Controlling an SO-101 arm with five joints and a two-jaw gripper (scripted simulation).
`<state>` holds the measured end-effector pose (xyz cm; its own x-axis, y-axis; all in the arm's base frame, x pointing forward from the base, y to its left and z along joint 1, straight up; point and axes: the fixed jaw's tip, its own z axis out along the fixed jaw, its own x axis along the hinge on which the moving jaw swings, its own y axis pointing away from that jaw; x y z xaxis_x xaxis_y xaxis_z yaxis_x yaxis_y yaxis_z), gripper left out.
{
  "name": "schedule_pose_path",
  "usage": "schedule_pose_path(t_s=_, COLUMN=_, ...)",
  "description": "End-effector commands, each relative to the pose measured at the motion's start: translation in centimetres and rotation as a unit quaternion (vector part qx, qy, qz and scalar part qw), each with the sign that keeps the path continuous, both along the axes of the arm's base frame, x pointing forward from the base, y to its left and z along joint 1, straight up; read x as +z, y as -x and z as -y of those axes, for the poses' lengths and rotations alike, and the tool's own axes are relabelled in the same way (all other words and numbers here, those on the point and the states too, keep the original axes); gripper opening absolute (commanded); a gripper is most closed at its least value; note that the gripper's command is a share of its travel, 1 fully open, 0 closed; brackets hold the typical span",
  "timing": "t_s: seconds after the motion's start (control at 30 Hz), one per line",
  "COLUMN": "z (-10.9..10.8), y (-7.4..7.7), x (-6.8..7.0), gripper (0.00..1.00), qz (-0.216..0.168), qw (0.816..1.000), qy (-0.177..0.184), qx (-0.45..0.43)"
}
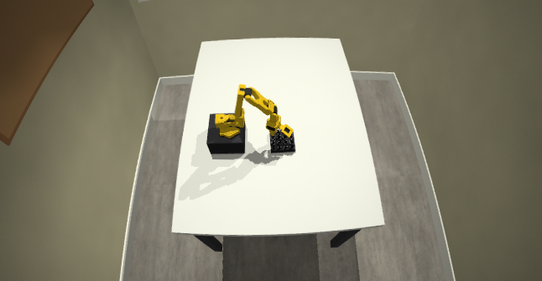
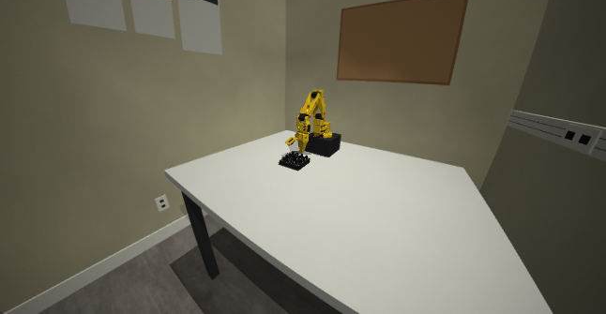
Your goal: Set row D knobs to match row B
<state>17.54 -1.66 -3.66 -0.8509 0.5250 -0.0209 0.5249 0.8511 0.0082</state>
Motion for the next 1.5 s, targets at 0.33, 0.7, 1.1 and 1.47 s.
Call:
schedule_pose_path(t_s=0.33, z=0.1, y=0.5, x=-0.4, gripper=0.10, qz=-0.010, qw=1.000, qy=-0.002, qx=-0.011)
schedule_pose_path(t_s=0.7, z=0.2, y=0.7, x=-0.5, gripper=0.10, qz=-0.010, qw=1.000, qy=-0.002, qx=-0.011)
schedule_pose_path(t_s=1.1, z=0.3, y=1.0, x=-0.7, gripper=0.10, qz=-0.010, qw=1.000, qy=-0.002, qx=-0.011)
schedule_pose_path(t_s=1.47, z=0.3, y=0.9, x=-1.6, gripper=0.10, qz=-0.010, qw=1.000, qy=-0.002, qx=-0.011)
